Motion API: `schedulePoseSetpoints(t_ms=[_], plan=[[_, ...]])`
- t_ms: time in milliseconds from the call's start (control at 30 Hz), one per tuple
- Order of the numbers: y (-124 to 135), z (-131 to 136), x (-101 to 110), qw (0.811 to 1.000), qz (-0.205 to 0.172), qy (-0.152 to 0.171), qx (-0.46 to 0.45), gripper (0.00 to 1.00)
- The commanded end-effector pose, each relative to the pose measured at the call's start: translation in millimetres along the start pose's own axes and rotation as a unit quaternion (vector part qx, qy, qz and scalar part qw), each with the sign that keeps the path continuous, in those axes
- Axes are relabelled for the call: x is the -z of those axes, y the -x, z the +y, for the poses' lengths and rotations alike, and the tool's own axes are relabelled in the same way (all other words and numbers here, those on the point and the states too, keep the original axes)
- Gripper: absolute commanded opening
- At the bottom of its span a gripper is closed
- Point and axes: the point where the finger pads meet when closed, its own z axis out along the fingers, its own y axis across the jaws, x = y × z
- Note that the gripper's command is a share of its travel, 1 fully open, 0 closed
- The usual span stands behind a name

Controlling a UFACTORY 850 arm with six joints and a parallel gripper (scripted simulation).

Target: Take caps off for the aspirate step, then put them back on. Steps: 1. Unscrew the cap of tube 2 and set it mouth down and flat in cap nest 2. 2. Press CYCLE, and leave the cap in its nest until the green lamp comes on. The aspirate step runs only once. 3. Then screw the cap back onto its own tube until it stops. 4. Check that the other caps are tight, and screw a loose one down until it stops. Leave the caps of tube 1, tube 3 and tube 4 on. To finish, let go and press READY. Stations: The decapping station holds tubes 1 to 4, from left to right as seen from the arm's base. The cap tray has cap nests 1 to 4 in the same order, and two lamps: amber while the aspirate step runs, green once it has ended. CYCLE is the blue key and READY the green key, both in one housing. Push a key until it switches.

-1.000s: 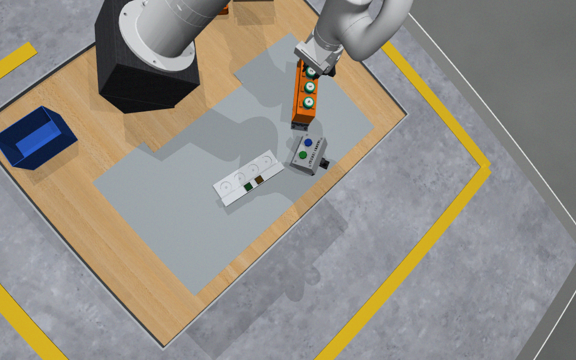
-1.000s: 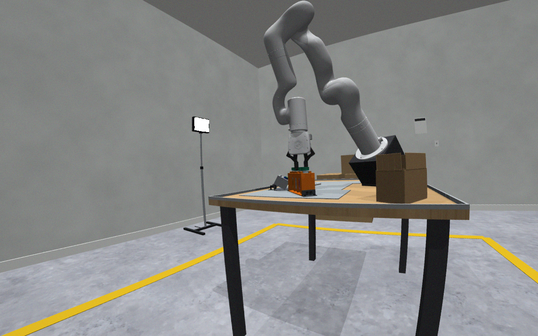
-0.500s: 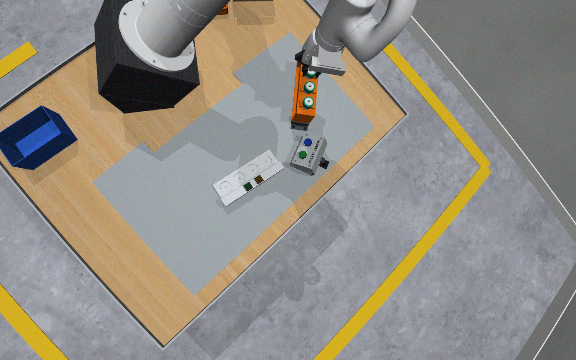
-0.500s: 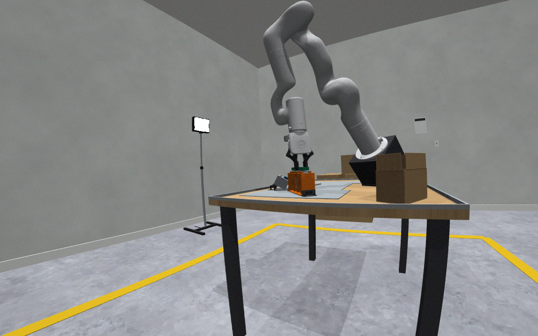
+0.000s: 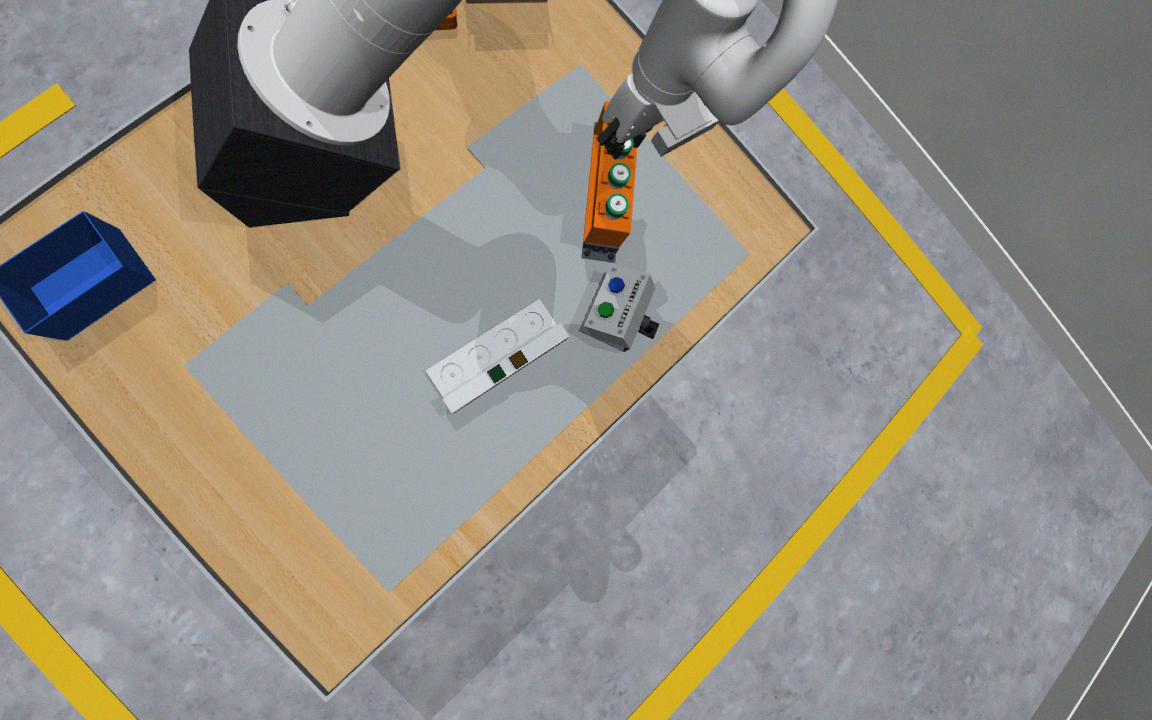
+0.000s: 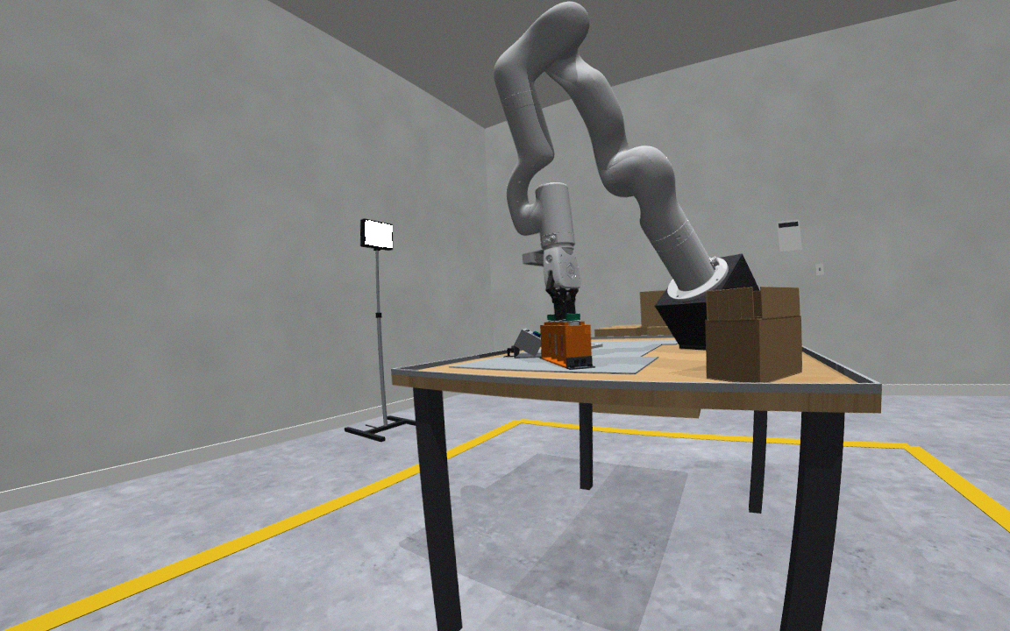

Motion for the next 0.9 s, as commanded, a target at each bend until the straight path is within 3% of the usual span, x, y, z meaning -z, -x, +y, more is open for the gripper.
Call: schedulePoseSetpoints(t_ms=[0,100,133,533,667,867], plan=[[0.3,0.0,0.0,0.999,0.025,-0.008,0.044,0.0],[0.3,0.0,-0.1,0.999,0.025,-0.008,0.044,0.0],[0.3,0.0,-0.1,0.999,0.025,-0.008,0.044,0.46],[0.3,0.0,-0.1,0.999,0.025,-0.008,0.044,0.46],[0.4,0.0,-0.2,0.993,0.023,-0.012,-0.115,0.46],[0.4,0.0,-0.2,0.979,0.022,-0.014,-0.204,0.46]])
